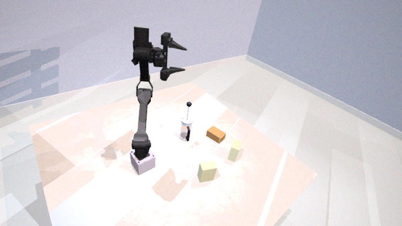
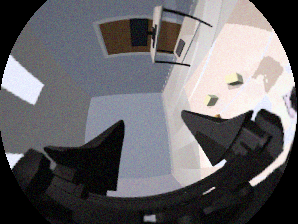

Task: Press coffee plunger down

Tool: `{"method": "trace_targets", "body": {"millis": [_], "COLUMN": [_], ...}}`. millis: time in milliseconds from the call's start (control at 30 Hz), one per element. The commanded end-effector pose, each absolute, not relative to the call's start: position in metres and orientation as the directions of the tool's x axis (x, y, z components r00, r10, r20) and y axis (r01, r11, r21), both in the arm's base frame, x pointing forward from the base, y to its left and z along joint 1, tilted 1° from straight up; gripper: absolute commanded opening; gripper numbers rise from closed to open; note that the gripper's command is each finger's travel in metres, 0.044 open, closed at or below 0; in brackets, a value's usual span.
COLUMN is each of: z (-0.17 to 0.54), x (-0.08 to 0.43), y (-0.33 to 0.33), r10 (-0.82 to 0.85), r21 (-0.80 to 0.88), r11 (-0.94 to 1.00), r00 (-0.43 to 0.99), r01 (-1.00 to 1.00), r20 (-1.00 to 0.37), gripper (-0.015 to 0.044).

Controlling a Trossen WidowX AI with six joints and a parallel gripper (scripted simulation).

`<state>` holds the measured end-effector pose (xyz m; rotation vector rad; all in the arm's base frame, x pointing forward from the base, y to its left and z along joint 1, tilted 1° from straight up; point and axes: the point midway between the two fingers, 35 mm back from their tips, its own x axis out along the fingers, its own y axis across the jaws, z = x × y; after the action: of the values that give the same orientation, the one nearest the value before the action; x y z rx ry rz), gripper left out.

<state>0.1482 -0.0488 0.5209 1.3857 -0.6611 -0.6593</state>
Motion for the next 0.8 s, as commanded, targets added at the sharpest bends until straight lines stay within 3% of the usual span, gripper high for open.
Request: {"method": "trace_targets", "body": {"millis": [0,400,767], "z": [0.521,0.502,0.455], "x": [0.147,0.122,0.155], "y": [-0.049,-0.075,-0.105], "r10": [-0.751,-0.602,-0.409], "r21": [0.997,0.957,0.833], "r11": [0.075,0.240,0.466], "r00": [0.659,0.798,0.908], "r01": [0.034,0.166,0.296], "r20": [0.034,0.012,-0.094], "gripper": [0.0426,0.0440,0.0440]}}
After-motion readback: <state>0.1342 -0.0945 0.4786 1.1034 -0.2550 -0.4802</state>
